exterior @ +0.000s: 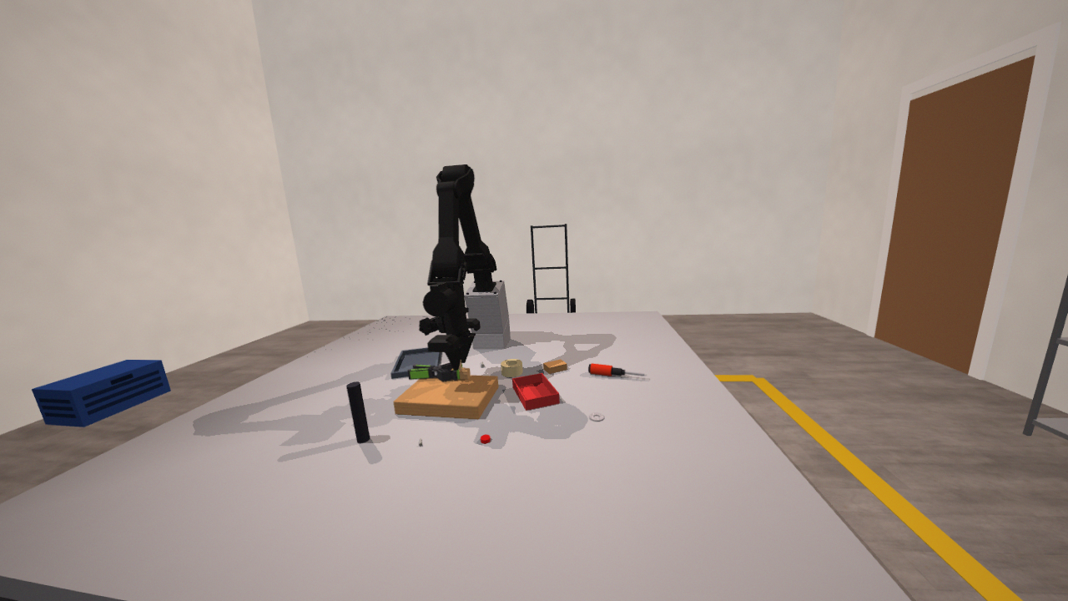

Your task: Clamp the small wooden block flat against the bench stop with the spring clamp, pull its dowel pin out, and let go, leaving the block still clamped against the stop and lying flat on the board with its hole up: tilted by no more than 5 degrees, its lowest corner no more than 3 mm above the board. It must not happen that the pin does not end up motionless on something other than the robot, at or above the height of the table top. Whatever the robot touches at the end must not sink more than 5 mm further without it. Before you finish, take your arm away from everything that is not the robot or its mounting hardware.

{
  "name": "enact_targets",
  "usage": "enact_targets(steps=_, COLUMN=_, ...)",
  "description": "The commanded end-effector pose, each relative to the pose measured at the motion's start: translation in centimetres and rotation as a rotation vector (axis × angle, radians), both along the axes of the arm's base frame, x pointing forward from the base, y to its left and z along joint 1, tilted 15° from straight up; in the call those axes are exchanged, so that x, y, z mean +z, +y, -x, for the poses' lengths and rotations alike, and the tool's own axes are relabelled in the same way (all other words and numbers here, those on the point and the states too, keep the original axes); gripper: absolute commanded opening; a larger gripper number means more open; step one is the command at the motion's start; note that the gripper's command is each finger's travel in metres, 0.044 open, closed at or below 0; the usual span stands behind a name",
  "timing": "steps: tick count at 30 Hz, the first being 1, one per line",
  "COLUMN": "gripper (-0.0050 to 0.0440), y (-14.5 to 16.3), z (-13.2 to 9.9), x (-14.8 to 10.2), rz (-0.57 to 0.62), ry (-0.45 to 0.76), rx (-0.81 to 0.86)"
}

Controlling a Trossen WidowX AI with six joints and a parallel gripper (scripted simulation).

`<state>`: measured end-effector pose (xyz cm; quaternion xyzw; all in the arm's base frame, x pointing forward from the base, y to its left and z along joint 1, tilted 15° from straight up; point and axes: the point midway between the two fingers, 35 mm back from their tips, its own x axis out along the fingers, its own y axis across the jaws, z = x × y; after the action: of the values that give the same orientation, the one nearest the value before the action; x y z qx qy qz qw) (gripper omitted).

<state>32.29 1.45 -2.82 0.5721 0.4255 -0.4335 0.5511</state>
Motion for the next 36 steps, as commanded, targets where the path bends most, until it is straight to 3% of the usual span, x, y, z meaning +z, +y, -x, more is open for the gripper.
enact_targets(steps=1, gripper=0.018, y=-0.05, z=0.06, x=-0.15, rz=0.002, ry=0.004, rx=-0.003)
enact_targets(steps=8, gripper=0.011, y=-0.05, z=0.06, x=-0.15, rz=0.002, ry=0.004, rx=-0.003)
enact_targets(steps=26, gripper=0.0, y=-0.05, z=0.06, x=-0.15, rz=0.002, ry=0.004, rx=-0.002)
enact_targets(steps=36, gripper=0.0, y=-0.02, z=0.07, x=-0.08, rz=0.03, ry=0.003, rx=0.103)
